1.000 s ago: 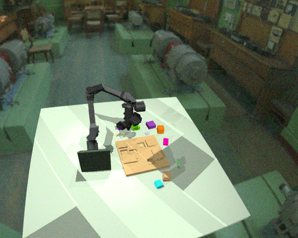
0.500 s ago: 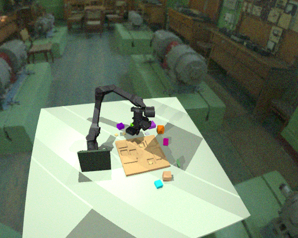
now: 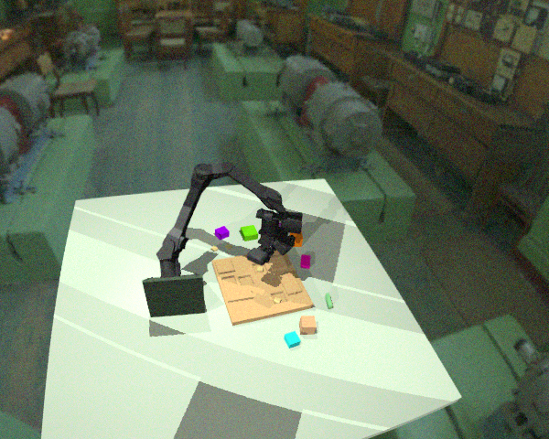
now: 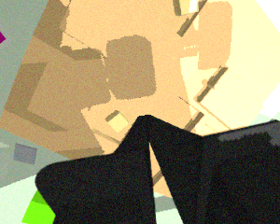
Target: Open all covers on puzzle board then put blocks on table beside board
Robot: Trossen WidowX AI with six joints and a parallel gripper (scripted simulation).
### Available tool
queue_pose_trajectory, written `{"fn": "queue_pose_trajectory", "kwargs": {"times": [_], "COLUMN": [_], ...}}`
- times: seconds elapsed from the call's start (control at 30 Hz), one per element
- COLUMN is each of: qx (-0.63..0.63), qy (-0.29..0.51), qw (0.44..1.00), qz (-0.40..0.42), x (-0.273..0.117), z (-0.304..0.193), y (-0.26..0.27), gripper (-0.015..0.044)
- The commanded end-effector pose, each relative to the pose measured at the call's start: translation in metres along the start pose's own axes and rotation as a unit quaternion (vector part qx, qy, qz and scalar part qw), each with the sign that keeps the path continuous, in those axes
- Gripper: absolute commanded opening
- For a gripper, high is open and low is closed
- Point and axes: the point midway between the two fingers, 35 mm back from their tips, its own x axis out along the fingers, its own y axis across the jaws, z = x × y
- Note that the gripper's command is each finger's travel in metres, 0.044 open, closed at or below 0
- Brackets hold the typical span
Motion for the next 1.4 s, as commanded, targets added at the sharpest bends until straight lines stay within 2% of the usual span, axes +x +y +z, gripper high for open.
{"fn": "queue_pose_trajectory", "kwargs": {"times": [0.0,0.57,0.8,1.13,1.37], "qx": [-0.01,-0.055,-0.056,-0.056,-0.056], "qy": [0.004,0.018,0.018,0.019,0.019], "qw": [1.0,0.998,0.998,0.998,0.998], "qz": [-0.003,0.006,0.006,0.007,0.007], "x": [0.003,0.017,0.025,0.067,0.069], "z": [0.021,0.091,0.092,0.09,0.09], "y": [-0.015,-0.076,-0.076,-0.074,-0.073], "gripper": [0.0,0.0,0.0,0.0,0.0]}}
